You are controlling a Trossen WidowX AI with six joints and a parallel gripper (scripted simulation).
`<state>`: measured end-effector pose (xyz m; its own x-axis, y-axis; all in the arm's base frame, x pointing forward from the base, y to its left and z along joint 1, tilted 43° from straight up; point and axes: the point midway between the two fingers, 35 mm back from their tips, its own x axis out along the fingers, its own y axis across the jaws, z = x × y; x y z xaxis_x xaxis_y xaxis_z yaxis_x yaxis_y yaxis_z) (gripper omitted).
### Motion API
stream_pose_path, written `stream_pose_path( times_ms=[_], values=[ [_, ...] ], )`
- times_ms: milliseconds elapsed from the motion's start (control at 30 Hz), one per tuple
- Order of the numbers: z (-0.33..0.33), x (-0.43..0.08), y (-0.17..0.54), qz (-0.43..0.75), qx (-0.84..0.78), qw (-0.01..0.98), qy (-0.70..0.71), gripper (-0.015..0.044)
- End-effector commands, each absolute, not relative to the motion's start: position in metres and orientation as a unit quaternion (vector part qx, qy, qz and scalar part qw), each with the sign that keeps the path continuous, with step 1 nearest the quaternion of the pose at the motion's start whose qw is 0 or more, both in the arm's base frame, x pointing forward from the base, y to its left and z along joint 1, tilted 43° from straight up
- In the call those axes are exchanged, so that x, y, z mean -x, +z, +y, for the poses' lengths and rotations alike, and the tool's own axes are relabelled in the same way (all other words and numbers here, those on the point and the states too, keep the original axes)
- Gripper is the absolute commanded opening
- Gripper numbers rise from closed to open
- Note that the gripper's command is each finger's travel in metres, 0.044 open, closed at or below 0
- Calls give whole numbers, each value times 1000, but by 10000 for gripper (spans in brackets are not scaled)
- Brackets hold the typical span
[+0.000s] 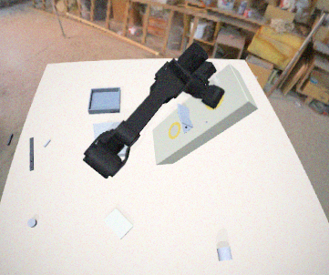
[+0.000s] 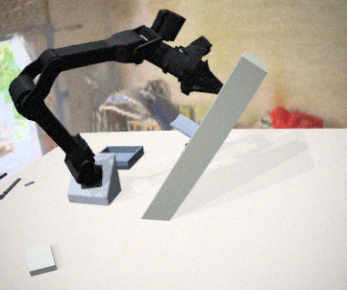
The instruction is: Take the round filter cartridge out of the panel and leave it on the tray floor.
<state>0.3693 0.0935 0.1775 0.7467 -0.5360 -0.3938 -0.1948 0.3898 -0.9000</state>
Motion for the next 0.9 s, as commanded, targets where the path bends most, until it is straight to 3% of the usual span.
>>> stream_pose_path(
  times_ms=[0,267,633,867],
  values=[
    [90,-373,174,342,540,761,-110,92],
    [89,-374,173,342,540,761,-110,92],
    [93,-370,177,337,542,761,-111,0],
    [90,-373,174,347,591,723,-87,0]
  ],
)
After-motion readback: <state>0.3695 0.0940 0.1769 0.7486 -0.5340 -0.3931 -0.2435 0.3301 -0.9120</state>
